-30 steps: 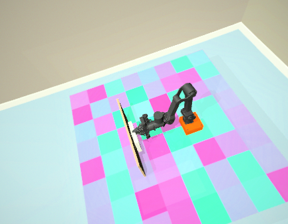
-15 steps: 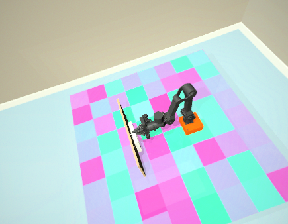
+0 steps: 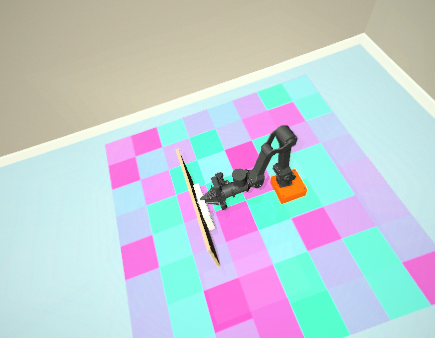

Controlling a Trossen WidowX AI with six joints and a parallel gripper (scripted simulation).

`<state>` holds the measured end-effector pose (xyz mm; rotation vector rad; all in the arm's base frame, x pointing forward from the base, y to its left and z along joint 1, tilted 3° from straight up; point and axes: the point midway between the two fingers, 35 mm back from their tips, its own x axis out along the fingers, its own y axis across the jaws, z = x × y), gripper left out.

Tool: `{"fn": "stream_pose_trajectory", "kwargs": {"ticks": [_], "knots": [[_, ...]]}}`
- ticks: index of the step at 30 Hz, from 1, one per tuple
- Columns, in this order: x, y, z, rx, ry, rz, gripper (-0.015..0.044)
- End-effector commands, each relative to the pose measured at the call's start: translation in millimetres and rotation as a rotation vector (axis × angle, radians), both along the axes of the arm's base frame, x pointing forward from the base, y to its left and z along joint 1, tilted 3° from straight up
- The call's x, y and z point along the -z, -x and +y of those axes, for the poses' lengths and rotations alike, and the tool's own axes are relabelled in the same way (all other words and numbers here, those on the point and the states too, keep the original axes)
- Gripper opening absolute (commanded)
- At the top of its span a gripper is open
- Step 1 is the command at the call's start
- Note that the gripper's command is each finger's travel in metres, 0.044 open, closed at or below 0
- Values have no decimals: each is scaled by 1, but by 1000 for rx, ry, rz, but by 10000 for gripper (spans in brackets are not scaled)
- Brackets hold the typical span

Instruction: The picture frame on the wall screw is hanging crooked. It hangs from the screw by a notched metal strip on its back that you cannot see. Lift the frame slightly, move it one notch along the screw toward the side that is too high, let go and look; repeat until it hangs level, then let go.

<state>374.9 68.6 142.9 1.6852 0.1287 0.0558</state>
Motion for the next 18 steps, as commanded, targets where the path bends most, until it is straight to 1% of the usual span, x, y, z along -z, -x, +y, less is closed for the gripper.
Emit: {"fn": "stream_pose_trajectory", "kwargs": {"ticks": [1, 18], "knots": [[-3, -1, 0, 3, 1, -10, 0], [-5, 0, 5, 3, 1, -10, 0]]}}
